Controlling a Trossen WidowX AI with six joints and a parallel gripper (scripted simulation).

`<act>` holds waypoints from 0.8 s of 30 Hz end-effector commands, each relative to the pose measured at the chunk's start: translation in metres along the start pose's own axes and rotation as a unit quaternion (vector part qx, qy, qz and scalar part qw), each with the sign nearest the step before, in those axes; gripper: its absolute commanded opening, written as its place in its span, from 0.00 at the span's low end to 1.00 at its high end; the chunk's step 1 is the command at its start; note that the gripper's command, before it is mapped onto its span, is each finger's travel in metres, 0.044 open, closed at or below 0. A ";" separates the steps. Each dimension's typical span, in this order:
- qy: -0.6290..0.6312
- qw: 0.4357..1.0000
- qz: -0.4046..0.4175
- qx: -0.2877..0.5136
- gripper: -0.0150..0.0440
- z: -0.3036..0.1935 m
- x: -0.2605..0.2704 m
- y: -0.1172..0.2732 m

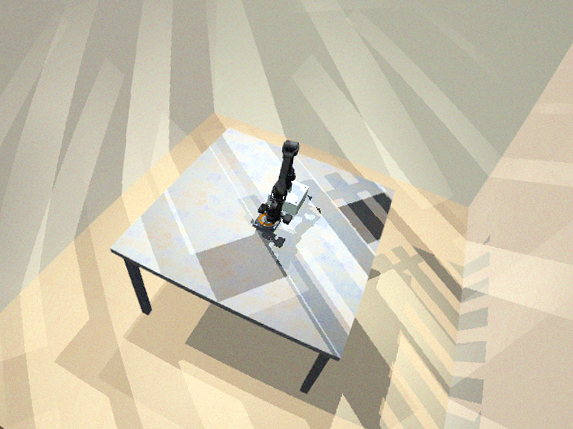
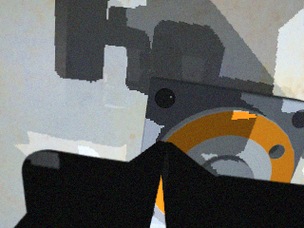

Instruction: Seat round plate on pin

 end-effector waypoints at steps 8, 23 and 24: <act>0.000 1.000 0.001 0.005 0.25 -0.010 0.001 -0.001; 0.000 1.000 0.001 0.005 0.25 -0.013 0.000 0.034; 0.000 1.000 0.001 0.005 0.25 -0.015 -0.001 0.037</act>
Point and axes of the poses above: the point midway between the two fingers, 35 mm back from their tips, its own y axis back along the fingers, its own x axis across the jaws, z = x × y, the point moved 5 cm from there along y, back along the fingers, and after that the axes turned 8 degrees about -y, right-handed, at the moved point
